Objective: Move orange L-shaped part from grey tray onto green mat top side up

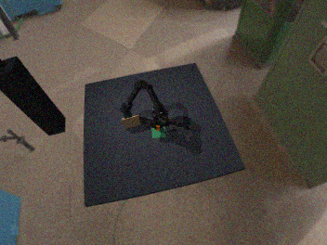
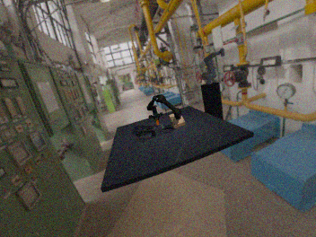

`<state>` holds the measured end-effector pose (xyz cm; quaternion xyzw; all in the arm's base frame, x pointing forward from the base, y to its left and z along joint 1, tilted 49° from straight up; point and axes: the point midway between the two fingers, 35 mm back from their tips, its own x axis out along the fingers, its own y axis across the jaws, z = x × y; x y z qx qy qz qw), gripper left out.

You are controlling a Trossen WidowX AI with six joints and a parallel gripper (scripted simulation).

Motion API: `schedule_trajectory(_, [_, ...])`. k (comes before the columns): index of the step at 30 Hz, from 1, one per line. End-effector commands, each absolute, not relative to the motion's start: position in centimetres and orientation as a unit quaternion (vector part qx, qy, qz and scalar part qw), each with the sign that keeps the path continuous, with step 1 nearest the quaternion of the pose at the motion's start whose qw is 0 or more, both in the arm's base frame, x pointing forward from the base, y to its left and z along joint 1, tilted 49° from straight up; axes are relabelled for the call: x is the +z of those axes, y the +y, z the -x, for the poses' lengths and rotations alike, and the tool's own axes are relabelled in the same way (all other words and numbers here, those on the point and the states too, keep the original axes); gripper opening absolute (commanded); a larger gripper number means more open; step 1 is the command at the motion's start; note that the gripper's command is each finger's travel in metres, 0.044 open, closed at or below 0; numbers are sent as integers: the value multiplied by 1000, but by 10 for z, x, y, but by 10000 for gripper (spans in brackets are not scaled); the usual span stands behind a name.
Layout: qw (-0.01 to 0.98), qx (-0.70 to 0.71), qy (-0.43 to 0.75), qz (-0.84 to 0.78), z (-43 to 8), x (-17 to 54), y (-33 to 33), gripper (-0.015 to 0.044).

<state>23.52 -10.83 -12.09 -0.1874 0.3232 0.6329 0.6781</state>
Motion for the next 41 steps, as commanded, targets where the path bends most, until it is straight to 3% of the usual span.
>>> schedule_trajectory(1, [678,633,323,187,-235,-121,-108,105])
schedule_trajectory(12, [679,631,324,188,-239,-92,-144,394])
schedule_trajectory(16, [680,631,324,187,-236,-62,-173,400])
schedule_trajectory(41, [684,627,324,186,-237,-67,-171,400])
